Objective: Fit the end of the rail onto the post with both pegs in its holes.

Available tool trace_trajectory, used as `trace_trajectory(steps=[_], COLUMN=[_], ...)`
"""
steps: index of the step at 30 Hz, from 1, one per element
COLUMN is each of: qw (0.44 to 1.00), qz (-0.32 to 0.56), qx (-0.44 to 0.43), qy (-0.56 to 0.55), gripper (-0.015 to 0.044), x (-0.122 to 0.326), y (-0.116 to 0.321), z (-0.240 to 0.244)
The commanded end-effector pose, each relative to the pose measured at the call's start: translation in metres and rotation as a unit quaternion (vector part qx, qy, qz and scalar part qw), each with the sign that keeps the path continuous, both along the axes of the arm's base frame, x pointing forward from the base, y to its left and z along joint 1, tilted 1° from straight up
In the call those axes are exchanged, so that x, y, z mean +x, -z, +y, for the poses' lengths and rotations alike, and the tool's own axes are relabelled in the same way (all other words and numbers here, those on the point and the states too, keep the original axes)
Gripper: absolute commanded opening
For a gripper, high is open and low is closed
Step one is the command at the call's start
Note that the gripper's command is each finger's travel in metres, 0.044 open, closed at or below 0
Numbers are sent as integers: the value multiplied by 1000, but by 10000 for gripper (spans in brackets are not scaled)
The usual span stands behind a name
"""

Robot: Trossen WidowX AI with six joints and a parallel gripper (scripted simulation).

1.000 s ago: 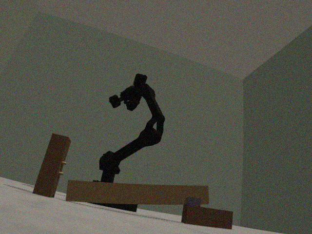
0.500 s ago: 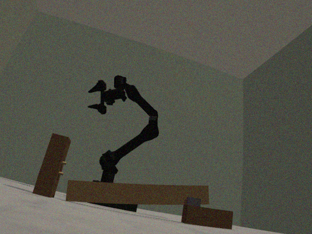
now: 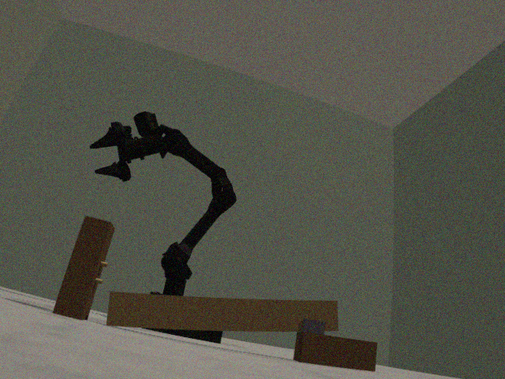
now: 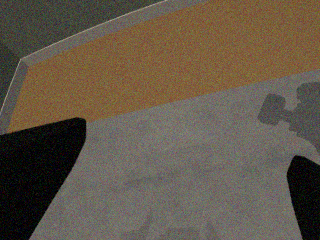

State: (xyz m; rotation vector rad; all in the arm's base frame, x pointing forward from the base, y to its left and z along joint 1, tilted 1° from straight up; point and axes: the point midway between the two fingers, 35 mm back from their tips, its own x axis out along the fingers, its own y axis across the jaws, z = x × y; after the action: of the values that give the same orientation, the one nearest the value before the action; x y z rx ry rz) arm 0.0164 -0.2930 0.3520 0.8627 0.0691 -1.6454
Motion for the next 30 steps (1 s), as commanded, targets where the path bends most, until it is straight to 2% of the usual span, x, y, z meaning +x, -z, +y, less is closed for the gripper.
trace_trajectory(steps=[1,5,8,15,19,23,27,30], qw=[987,942,888,693,543,367,177,3], qz=[86,178,244,378,435,474,493,489], qx=[43,68,76,65,39,7,-25,-53], qy=[-132,-277,-383,-610,-717,-800,-852,-871], gripper=[440,440,440,440,440,440,440,440], x=[45,96,135,222,266,302,323,329], y=[30,59,81,136,169,205,242,275], z=[-12,-14,-9,29,66,111,160,204])
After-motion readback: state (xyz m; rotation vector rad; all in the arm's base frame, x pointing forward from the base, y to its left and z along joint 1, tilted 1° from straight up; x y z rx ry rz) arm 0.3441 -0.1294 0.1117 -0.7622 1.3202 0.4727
